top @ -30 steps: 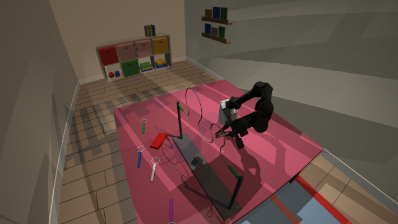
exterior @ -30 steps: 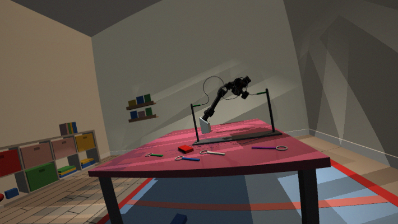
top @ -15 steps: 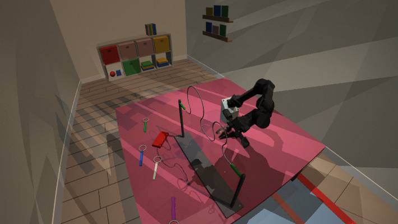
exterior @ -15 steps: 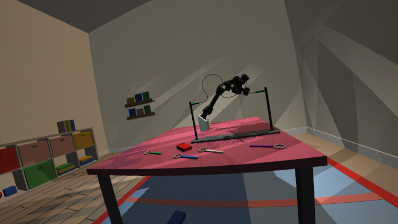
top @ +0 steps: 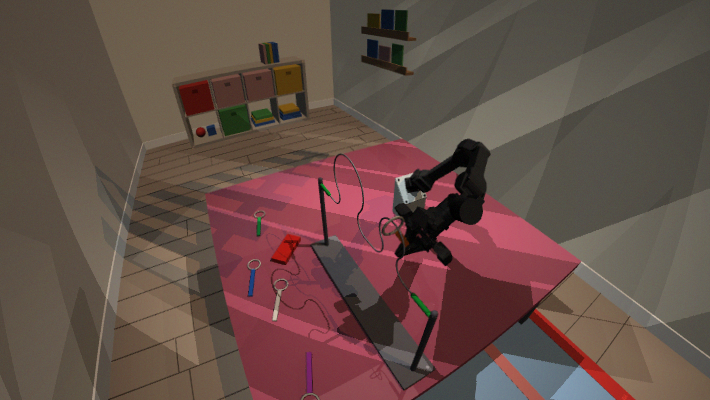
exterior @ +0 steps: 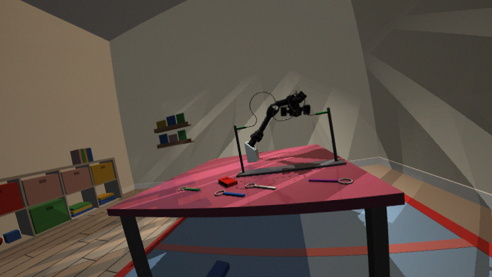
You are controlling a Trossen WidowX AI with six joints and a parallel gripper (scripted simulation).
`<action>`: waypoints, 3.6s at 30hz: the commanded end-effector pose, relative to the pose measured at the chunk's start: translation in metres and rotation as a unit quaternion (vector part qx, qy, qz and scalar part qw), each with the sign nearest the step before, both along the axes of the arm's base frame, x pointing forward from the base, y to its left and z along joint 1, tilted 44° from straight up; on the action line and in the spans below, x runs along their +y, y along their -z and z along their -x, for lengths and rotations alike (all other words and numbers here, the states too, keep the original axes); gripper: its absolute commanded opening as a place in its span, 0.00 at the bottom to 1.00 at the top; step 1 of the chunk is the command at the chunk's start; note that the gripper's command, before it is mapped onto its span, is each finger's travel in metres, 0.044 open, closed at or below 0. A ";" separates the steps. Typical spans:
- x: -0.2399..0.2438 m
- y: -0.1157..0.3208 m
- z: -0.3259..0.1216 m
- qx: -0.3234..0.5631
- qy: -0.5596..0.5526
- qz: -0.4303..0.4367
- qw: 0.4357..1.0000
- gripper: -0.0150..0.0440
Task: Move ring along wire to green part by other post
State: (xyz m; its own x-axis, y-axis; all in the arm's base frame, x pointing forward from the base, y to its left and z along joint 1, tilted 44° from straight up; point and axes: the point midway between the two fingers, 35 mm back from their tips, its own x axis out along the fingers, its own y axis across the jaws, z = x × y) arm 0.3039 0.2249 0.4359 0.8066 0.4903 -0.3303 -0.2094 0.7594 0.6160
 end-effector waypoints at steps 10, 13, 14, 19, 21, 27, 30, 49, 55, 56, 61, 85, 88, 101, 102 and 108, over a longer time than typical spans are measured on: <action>0.010 -0.016 0.005 0.023 -0.008 -0.144 0.989 0.00; 0.012 -0.019 0.006 0.028 -0.010 -0.175 0.984 0.00; 0.013 -0.020 0.006 0.030 -0.010 -0.186 0.982 0.00; 0.016 -0.026 0.007 0.039 -0.013 -0.237 0.971 0.00; 0.017 -0.029 0.007 0.043 -0.014 -0.258 0.965 0.00; 0.019 -0.036 0.008 0.054 -0.018 -0.318 0.946 0.00; 0.020 -0.040 0.008 0.059 -0.019 -0.348 0.936 0.00; 0.020 -0.065 0.010 0.092 -0.027 -0.526 0.845 0.00; 0.018 -0.073 0.010 0.102 -0.030 -0.578 0.809 0.00; 0.018 -0.075 0.010 0.103 -0.030 -0.587 0.803 0.00; 0.015 -0.081 0.010 0.111 -0.032 -0.628 0.770 0.00; -0.005 -0.104 0.007 0.144 -0.038 -0.796 0.586 0.00; -0.008 -0.106 0.007 0.147 -0.039 -0.812 0.563 0.00; -0.014 -0.110 0.006 0.157 -0.041 -0.860 0.484 0.00; -0.013 -0.110 0.006 0.157 -0.041 -0.861 0.481 0.00; -0.008 -0.110 0.007 0.157 -0.042 -0.863 0.478 0.00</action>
